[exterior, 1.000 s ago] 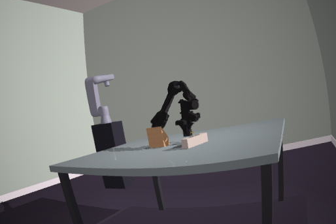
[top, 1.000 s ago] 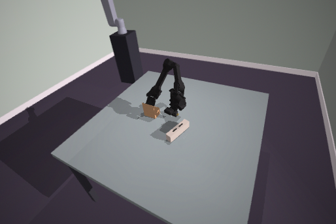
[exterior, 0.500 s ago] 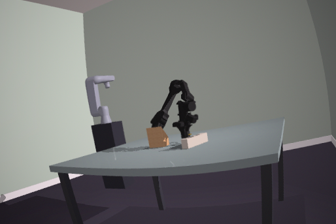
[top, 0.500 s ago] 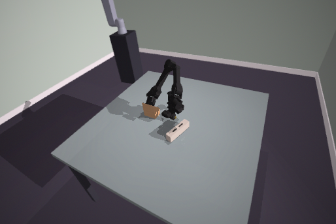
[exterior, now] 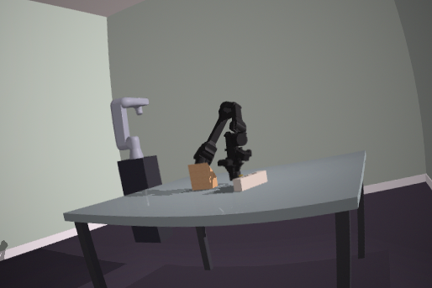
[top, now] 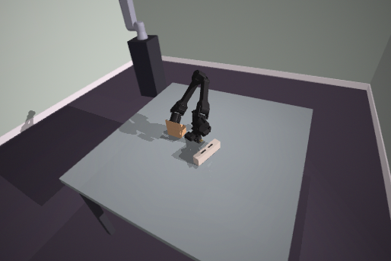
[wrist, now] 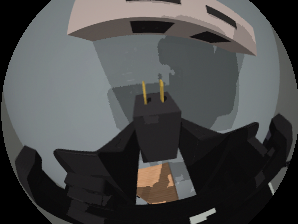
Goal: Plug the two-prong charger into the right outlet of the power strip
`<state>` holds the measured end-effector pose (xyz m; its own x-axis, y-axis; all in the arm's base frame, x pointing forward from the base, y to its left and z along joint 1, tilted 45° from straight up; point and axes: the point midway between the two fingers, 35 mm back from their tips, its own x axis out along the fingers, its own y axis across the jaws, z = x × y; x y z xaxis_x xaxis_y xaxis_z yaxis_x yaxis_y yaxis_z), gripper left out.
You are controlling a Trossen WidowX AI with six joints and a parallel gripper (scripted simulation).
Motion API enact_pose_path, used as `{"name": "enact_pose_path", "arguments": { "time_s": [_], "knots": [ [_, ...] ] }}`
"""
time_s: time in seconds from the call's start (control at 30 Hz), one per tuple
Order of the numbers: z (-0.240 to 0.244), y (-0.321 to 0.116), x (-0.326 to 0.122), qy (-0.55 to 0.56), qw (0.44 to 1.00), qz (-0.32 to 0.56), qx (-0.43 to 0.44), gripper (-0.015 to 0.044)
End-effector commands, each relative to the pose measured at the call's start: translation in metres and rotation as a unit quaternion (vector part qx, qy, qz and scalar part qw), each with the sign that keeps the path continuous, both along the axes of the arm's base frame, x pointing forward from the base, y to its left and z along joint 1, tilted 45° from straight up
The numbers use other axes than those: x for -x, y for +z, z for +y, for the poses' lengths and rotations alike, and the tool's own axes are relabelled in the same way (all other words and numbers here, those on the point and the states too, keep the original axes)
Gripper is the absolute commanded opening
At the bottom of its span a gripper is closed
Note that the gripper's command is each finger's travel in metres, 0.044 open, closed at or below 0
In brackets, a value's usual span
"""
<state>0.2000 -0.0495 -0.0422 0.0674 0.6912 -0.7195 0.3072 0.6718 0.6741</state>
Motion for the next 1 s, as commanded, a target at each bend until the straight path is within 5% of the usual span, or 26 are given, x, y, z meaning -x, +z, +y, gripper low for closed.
{"name": "enact_pose_path", "arguments": {
  "time_s": [0.0, 0.97],
  "knots": [
    [-0.004, -0.009, 0.004, -0.002, 1.000, 0.005, -0.001, 0.0000],
    [-0.019, -0.049, 0.023, -0.024, 0.999, 0.025, -0.011, 0.0000]
  ]
}}
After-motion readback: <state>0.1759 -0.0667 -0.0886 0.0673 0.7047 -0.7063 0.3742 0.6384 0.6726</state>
